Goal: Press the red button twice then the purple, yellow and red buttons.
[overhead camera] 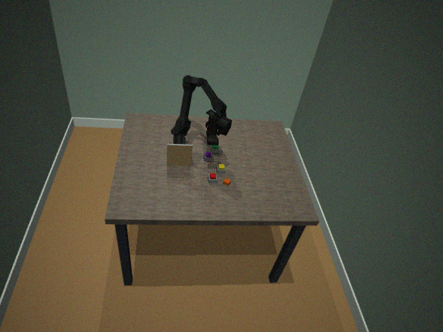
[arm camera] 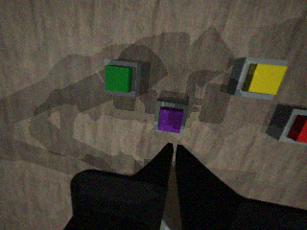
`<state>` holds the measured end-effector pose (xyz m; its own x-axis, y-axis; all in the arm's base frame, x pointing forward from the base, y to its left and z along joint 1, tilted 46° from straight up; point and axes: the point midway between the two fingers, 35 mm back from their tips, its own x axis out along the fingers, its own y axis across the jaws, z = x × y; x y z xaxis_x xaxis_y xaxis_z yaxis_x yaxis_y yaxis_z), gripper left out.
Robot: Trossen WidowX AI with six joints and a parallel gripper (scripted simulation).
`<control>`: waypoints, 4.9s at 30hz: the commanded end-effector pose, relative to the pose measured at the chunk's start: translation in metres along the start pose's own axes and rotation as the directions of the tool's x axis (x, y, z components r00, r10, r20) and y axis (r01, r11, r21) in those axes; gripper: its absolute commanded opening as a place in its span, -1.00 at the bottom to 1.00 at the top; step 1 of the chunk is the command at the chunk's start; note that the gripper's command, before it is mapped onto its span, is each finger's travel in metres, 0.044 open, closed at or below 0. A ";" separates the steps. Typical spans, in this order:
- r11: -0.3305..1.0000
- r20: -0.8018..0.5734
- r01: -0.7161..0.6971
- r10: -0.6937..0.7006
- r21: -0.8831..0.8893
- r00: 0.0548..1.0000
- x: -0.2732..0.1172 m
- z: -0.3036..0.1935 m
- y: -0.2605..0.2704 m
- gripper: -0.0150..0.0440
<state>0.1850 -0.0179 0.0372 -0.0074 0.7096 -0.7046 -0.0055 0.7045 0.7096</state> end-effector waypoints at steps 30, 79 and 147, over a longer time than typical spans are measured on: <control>1.000 0.000 0.005 -0.005 -0.011 1.000 0.045 0.069 -0.101 -0.42; 1.000 0.000 0.003 -0.003 -0.011 1.000 0.082 0.069 -0.101 -0.42; 1.000 0.000 0.010 -0.010 -0.010 1.000 0.080 0.013 -0.180 -0.42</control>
<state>0.2003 -0.0947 -0.1417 -0.0050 0.6968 -0.7172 -0.0218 0.7170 0.6967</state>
